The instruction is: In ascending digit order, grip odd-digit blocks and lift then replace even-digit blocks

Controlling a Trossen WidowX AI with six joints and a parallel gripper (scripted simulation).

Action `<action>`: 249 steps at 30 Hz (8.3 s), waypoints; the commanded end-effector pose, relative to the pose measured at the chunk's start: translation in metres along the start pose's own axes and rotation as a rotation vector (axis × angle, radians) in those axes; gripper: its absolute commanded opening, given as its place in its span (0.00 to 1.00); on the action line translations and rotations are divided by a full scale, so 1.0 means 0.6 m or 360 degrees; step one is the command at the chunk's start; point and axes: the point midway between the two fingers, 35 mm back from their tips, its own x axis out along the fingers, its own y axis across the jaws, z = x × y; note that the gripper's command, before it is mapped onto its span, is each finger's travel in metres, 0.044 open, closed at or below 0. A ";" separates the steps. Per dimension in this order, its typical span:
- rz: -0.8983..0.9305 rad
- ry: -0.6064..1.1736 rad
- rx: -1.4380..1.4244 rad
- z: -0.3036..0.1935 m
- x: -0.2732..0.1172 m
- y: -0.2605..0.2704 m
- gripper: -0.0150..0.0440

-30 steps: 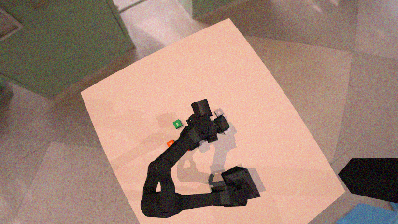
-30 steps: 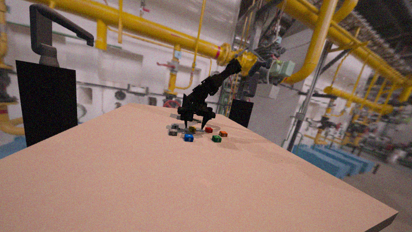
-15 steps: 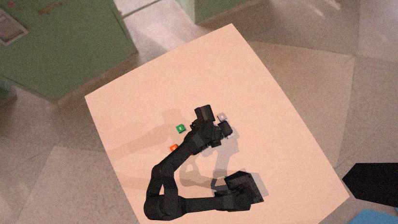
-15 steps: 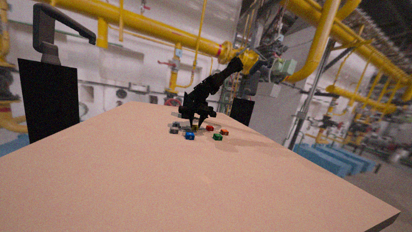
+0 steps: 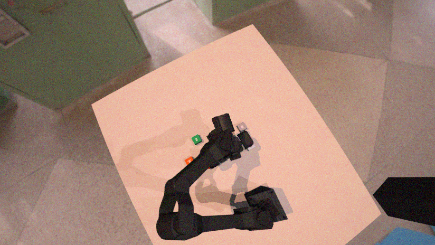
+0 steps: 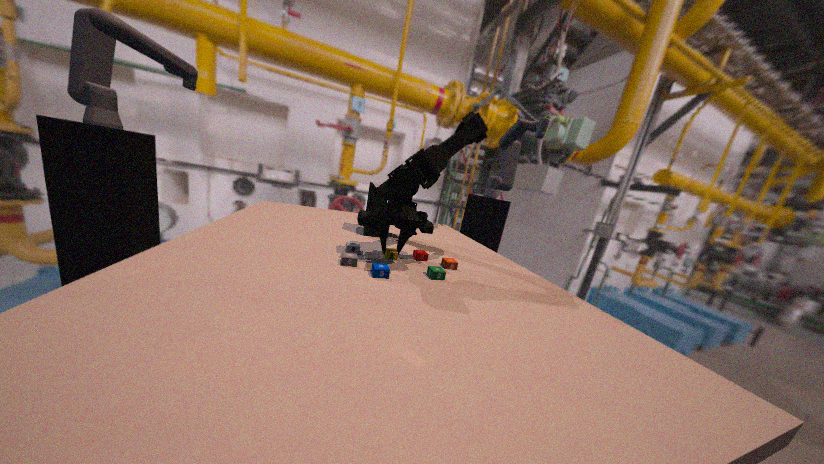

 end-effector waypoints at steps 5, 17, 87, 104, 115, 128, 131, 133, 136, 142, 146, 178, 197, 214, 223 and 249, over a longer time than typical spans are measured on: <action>0.0004 -0.0003 0.0006 0.000 0.000 0.001 0.46; -0.0001 -0.0008 0.0008 0.002 -0.018 0.000 0.46; -0.0004 -0.0001 0.0006 0.001 -0.191 -0.002 0.62; -0.0018 -0.0001 0.0008 -0.012 -0.199 -0.097 0.46; -0.0015 -0.0002 0.0006 -0.030 -0.145 -0.166 0.59; -0.0007 -0.0002 0.0005 -0.034 -0.049 -0.162 0.93; -0.0007 -0.0002 0.0005 -0.034 -0.041 -0.162 0.93; -0.0006 -0.0002 0.0005 -0.034 -0.036 -0.162 0.93; -0.0006 -0.0002 0.0005 -0.034 -0.028 -0.162 0.93; -0.0005 -0.0002 0.0005 -0.034 -0.012 -0.162 0.93; -0.0003 -0.0002 0.0005 -0.035 -0.002 -0.161 0.93; -0.0003 -0.0002 0.0005 -0.035 -0.001 -0.161 0.46; -0.0004 -0.0002 0.0004 -0.034 -0.026 -0.161 0.46; -0.0004 -0.0002 0.0005 -0.034 -0.013 -0.161 0.46; -0.0003 -0.0002 0.0005 -0.035 -0.001 -0.161 0.46; -0.0006 -0.0002 0.0004 -0.034 -0.061 -0.162 0.93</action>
